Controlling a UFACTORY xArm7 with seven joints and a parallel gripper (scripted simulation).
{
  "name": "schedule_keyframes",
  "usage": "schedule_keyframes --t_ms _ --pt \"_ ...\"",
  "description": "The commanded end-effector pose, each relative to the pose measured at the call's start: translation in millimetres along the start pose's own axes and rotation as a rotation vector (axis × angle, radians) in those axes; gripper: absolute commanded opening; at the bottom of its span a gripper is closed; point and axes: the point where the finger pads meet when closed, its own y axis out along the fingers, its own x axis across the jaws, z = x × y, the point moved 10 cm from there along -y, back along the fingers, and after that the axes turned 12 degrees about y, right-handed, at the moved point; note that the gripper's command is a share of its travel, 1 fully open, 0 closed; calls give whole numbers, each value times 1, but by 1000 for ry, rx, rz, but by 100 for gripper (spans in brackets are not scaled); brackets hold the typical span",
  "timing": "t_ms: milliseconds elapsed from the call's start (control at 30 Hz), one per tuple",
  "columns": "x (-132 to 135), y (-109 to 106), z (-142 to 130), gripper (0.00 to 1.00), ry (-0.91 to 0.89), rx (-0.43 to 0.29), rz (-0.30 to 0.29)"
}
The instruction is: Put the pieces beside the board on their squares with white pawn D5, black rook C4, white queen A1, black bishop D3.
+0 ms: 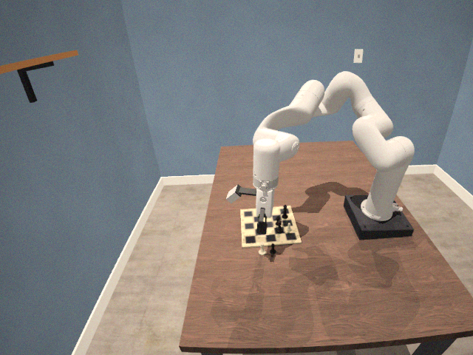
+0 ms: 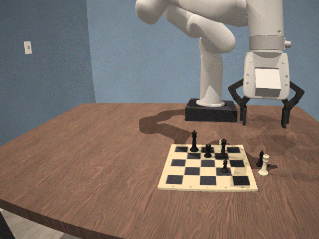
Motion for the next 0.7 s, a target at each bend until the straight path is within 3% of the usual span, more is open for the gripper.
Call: schedule_keyframes --t_ms 0,100,167,200,233,667 --pt "-16 2 4 100 -277 -26 -6" --pt "-18 2 4 100 -435 -37 -9" --pt "-18 2 4 100 -435 -37 -9" --pt "-19 2 6 100 -585 -57 -14" --pt "-19 2 6 42 -590 -58 -15" --pt "-19 2 6 42 -590 -58 -15"
